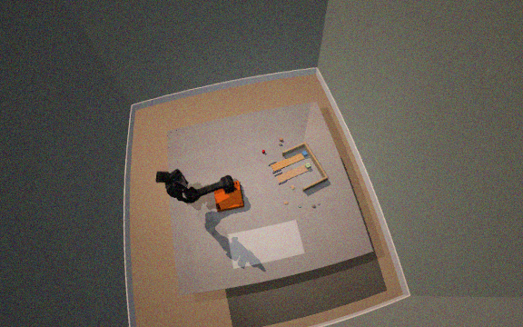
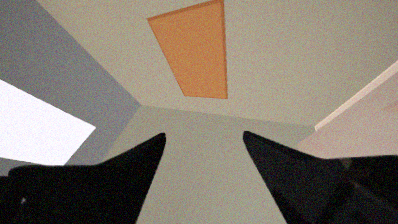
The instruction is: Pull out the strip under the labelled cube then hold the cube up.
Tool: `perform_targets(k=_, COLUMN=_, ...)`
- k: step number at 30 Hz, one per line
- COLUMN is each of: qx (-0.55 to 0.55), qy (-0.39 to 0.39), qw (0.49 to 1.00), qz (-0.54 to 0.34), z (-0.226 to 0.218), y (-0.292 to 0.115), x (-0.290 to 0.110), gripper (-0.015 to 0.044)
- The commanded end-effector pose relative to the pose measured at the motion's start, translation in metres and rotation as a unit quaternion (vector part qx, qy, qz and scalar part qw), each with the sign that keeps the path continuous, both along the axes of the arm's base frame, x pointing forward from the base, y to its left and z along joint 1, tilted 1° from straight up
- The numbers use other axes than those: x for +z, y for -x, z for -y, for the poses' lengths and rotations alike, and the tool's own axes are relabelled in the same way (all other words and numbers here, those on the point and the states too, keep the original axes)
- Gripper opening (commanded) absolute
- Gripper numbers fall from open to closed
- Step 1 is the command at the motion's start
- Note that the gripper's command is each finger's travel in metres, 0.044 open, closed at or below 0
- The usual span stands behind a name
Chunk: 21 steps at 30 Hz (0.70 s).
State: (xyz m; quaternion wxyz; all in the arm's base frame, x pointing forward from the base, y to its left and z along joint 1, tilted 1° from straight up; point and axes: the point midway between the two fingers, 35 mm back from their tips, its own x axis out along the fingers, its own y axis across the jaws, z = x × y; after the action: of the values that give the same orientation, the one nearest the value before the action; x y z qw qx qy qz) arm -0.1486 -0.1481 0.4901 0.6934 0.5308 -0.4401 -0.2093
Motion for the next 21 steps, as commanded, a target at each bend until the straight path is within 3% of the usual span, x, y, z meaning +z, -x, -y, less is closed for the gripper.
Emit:
perform_targets(k=1, qx=0.001, qy=0.003, qw=1.0, qz=-0.004, z=-0.001, y=-0.003, x=0.001, gripper=0.04)
perform_targets(k=11, qx=0.046, qy=0.136, qw=0.968, qz=-0.204, z=-0.045, y=-0.154, x=0.019, gripper=0.04)
perform_targets(k=21, qx=0.12, qy=0.276, qw=0.864, qz=-0.405, z=-0.09, y=-0.317, x=-0.037, gripper=0.04)
